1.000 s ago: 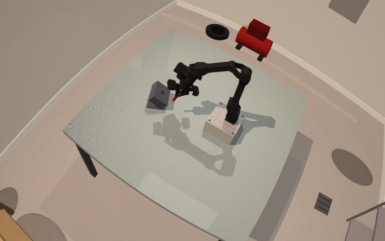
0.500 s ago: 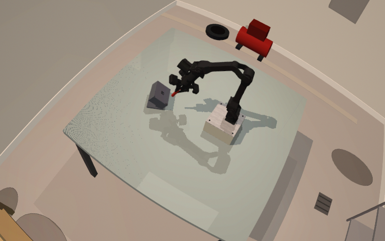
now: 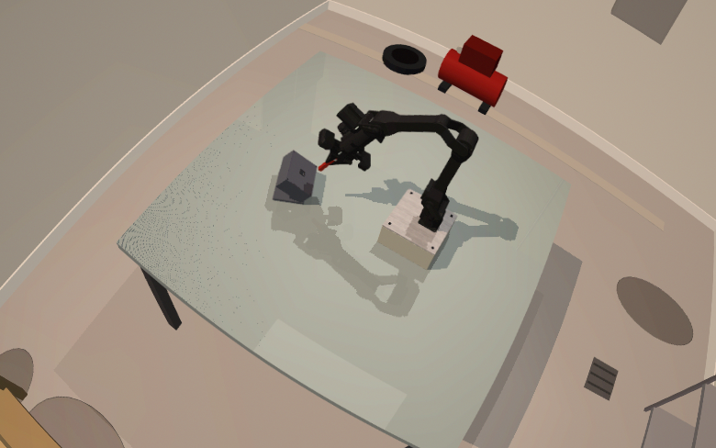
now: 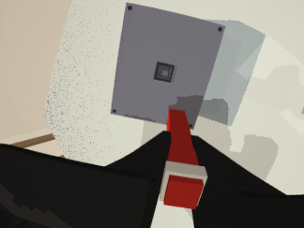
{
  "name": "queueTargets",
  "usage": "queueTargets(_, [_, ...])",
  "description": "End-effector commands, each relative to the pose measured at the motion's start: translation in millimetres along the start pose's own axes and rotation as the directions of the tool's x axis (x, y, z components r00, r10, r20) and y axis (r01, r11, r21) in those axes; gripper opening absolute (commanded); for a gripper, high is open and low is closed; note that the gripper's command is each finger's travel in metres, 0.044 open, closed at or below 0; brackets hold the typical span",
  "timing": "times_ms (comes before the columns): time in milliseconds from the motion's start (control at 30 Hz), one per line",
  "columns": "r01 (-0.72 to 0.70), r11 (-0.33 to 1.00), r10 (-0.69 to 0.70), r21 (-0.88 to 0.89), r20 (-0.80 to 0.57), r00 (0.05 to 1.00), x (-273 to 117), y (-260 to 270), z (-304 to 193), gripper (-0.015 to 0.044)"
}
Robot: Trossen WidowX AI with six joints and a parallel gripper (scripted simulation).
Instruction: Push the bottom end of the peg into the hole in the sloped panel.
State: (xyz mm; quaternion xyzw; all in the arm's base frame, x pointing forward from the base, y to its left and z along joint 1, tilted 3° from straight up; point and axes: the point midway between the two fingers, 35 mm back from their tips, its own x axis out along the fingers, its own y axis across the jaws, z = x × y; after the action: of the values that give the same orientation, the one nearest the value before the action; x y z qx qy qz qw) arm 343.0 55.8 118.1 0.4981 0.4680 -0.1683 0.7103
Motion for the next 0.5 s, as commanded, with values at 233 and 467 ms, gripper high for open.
queueTargets(233, [-0.035,0.999,0.035,0.023,0.013,0.999,3,2,8,0.0])
queueTargets(467, [-0.047,0.998,0.046,0.029,0.018,0.999,13,4,11,0.0])
